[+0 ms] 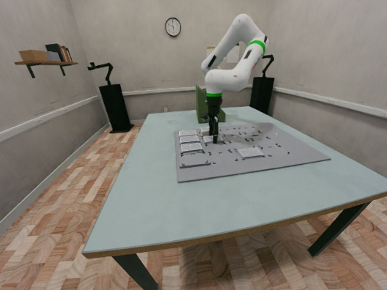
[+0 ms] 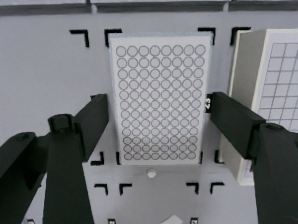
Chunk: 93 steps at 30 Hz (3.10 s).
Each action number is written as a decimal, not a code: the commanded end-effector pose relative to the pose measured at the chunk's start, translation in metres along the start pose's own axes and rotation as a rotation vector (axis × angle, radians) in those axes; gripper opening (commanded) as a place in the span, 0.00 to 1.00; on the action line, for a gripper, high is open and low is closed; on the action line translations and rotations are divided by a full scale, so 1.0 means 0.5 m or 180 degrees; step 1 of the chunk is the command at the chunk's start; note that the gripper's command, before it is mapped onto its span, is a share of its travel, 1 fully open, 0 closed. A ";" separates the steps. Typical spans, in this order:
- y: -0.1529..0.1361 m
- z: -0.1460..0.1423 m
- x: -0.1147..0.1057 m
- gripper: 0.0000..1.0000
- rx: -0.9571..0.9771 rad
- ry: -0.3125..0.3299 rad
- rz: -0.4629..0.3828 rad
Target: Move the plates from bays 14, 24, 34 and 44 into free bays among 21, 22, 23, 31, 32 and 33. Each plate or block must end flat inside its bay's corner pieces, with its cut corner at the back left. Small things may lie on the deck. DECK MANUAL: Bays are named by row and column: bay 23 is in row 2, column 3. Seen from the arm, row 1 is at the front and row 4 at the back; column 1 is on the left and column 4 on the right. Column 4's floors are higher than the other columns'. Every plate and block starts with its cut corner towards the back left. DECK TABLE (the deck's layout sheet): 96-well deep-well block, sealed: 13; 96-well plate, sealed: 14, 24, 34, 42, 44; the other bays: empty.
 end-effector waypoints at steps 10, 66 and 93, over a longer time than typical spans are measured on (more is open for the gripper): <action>0.001 -0.001 -0.002 0.70 -0.0001 0.0003 0.0004; 0.001 -0.001 -0.103 0.70 -0.0002 0.0003 0.0005; 0.016 0.004 -0.138 0.70 -0.0002 0.0003 0.0005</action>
Point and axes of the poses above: the point where the finger pads meet when closed, its own x axis out along the fingers, its own z axis across the jaws, y = z × x, the point moved 10 cm from there along -x, back along the fingers, and after that the axes turned 15 degrees about -x, right-handed, at the moved point
